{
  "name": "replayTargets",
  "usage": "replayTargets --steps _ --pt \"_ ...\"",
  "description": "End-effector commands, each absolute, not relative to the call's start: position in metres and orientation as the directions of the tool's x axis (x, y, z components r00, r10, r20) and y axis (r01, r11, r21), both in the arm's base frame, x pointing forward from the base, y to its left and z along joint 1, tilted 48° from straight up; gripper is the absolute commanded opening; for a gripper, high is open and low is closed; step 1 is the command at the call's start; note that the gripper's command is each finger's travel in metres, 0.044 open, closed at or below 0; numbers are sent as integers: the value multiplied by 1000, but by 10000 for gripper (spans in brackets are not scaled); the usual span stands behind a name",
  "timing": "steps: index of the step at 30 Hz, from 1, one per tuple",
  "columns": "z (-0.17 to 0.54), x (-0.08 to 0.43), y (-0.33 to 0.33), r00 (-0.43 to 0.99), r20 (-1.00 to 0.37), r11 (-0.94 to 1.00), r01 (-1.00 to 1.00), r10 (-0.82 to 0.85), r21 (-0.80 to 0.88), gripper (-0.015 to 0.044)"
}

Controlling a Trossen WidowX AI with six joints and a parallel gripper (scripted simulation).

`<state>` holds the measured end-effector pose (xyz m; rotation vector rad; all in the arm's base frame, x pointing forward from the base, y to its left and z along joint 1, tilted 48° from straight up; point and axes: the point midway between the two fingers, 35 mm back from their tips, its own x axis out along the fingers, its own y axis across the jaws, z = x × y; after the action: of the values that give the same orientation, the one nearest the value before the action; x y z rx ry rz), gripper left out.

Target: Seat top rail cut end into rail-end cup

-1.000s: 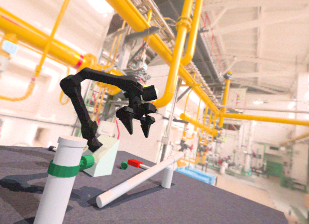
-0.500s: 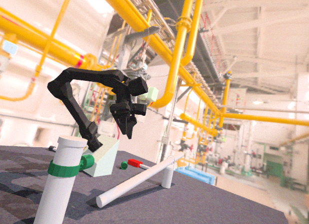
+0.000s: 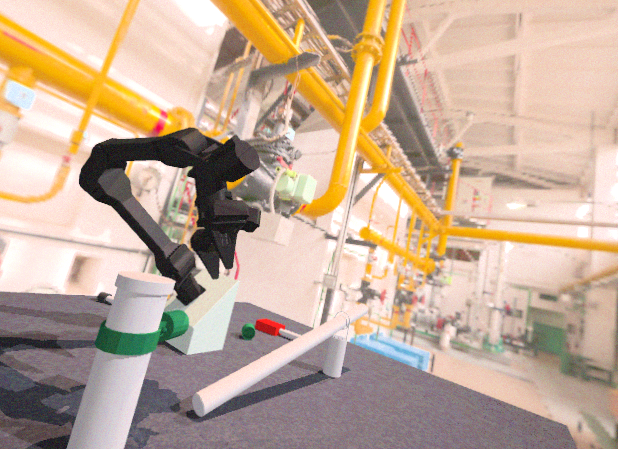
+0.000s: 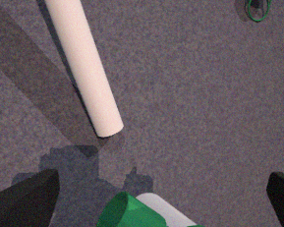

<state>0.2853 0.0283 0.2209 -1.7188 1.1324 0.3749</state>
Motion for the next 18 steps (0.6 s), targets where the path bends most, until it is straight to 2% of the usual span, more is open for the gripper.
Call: replayTargets --steps 1,7,18 --pt "256 256 -15 534 -725 -557 -792 -434 -251 440" --pt "261 252 -20 542 -724 -725 -683 -426 -85 440" --pt "261 251 -20 543 -724 -730 -679 -426 -79 440"
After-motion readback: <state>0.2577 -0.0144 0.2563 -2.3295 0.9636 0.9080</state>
